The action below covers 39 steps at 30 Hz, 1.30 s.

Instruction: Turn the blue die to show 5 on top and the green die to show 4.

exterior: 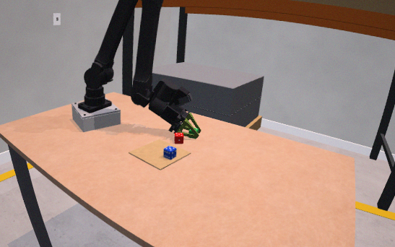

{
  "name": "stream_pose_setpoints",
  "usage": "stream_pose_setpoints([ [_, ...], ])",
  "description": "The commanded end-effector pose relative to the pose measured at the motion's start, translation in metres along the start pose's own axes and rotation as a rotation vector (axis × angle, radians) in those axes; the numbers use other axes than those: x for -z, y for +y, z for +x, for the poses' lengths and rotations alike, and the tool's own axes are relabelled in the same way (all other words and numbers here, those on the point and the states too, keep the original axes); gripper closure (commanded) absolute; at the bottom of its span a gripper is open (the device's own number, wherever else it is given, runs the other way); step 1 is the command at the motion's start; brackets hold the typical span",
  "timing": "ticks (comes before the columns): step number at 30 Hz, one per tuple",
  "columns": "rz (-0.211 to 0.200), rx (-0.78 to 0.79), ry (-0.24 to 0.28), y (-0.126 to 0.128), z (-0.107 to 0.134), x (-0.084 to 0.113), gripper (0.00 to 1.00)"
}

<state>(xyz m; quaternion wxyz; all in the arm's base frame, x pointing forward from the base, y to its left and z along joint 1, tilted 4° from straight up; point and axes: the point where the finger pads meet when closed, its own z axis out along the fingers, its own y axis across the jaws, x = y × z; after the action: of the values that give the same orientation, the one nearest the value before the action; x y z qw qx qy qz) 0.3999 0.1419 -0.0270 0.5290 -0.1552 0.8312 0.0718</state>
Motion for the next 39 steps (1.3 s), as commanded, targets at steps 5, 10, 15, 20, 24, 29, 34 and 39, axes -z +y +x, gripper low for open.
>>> stream_pose_setpoints([
  [5,0.014,0.004,-0.04,-0.007,-0.009,-0.005,0.55],
  [10,0.014,0.004,-0.04,-0.007,-0.009,-0.005,0.55],
  [15,0.013,0.004,-0.038,-0.007,-0.009,-0.004,0.55],
  [20,0.015,0.003,-0.057,-0.007,-0.017,0.009,0.55],
  [24,0.016,0.002,-0.057,-0.007,-0.017,0.015,0.55],
  [29,0.012,0.0,-0.056,-0.005,-0.016,0.034,0.55],
  [34,0.005,0.0,-0.056,-0.002,-0.015,0.048,0.55],
  [39,0.004,0.0,-0.056,-0.002,-0.015,0.051,0.55],
])
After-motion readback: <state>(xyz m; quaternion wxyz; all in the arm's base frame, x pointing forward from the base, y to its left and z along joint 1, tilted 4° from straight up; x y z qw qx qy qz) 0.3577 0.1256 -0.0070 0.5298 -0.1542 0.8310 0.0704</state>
